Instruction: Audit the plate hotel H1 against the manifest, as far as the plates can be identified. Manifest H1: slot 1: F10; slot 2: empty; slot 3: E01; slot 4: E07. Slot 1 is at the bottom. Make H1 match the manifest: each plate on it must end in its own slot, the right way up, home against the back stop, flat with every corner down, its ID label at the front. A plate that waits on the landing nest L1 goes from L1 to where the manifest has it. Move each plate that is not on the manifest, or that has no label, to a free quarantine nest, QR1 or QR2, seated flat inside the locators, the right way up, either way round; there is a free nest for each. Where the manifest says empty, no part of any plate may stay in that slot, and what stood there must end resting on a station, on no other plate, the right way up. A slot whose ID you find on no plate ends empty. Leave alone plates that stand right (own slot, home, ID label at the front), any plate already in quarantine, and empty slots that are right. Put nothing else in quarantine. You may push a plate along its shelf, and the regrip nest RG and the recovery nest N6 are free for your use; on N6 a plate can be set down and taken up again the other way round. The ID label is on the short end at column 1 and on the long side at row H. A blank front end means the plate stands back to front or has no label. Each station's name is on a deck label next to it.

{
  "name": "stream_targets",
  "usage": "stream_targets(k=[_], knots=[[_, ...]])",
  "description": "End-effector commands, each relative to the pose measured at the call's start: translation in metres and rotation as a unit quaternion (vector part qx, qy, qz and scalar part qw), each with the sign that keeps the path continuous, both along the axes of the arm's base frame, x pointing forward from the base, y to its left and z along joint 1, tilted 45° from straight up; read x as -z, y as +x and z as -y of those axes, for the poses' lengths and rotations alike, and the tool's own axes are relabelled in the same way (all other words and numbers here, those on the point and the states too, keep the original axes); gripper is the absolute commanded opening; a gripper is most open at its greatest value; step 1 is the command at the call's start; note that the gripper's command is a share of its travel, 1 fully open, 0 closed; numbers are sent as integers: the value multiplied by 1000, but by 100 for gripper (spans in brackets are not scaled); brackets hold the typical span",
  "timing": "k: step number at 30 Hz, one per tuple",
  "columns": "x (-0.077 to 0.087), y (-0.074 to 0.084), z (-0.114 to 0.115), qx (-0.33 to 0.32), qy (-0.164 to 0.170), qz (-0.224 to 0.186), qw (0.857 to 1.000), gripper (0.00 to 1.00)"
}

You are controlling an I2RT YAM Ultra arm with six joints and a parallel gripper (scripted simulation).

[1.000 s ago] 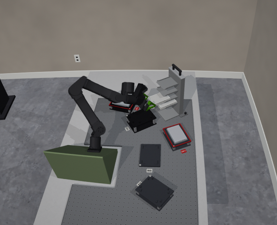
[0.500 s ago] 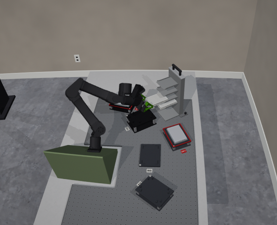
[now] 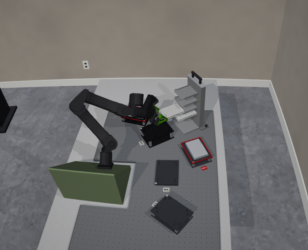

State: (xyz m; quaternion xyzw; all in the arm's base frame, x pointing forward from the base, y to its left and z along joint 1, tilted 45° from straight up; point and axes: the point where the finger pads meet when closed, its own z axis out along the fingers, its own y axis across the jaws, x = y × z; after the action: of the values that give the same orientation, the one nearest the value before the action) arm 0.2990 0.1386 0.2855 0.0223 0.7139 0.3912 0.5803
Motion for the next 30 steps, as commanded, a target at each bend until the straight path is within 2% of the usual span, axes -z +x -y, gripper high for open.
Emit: stream_targets(k=[1, 30], knots=[[-6, -4, 4, 7, 3, 9, 1000, 86], [8, -34, 11, 6, 3, 9, 1000, 86]])
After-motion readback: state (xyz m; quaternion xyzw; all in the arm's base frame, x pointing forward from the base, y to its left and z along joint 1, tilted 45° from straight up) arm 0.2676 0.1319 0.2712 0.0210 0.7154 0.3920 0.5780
